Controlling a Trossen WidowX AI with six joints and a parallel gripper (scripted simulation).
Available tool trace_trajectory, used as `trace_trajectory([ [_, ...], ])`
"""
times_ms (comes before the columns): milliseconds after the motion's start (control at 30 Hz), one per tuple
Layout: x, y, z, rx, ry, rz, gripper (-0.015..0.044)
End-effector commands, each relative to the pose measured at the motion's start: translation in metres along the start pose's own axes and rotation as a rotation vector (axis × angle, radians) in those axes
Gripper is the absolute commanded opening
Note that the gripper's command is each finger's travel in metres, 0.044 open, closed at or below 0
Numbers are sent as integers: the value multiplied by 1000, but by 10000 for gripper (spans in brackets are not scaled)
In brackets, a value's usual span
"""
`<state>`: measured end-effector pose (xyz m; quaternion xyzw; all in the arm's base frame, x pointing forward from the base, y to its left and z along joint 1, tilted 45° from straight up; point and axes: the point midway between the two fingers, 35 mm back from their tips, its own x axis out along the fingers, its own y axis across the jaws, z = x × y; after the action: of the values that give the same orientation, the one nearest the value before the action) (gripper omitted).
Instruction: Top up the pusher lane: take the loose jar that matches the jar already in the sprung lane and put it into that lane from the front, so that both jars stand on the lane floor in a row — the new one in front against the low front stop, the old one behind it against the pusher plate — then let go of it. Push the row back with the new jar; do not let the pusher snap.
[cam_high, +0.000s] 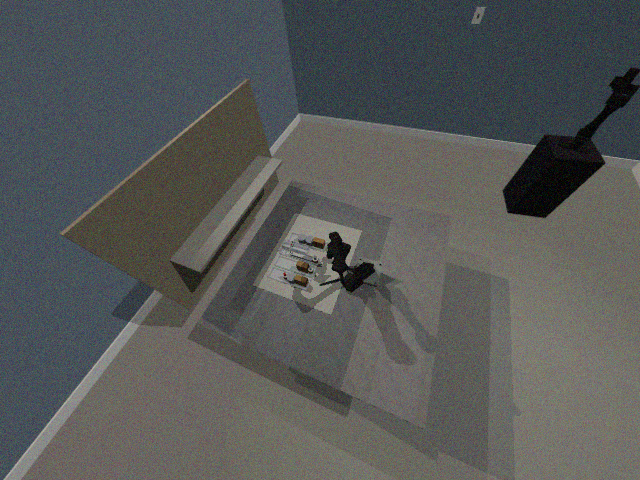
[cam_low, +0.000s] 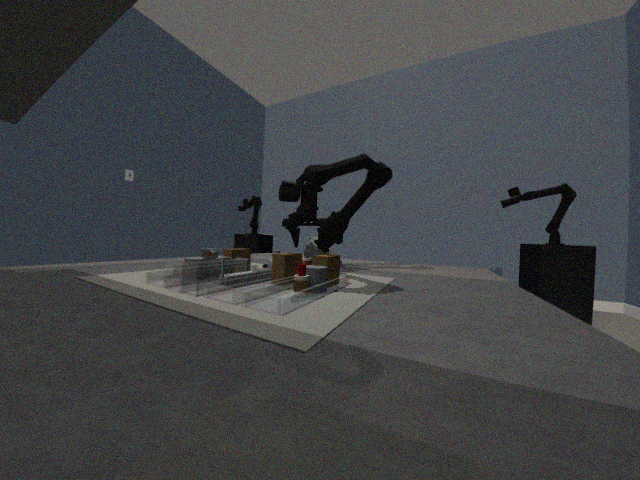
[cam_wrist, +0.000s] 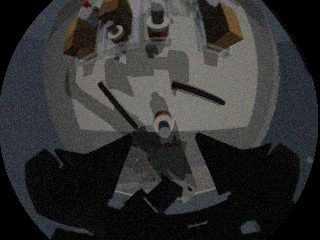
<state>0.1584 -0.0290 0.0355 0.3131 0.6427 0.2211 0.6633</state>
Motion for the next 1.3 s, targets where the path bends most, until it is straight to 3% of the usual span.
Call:
trace_trajectory([
  [0, 5, -1, 0, 4, -7, 2, 440],
  [1000, 53, -1, 1, 4, -7, 4, 440],
  [1267, 53, -1, 1, 4, -7, 4, 230],
])
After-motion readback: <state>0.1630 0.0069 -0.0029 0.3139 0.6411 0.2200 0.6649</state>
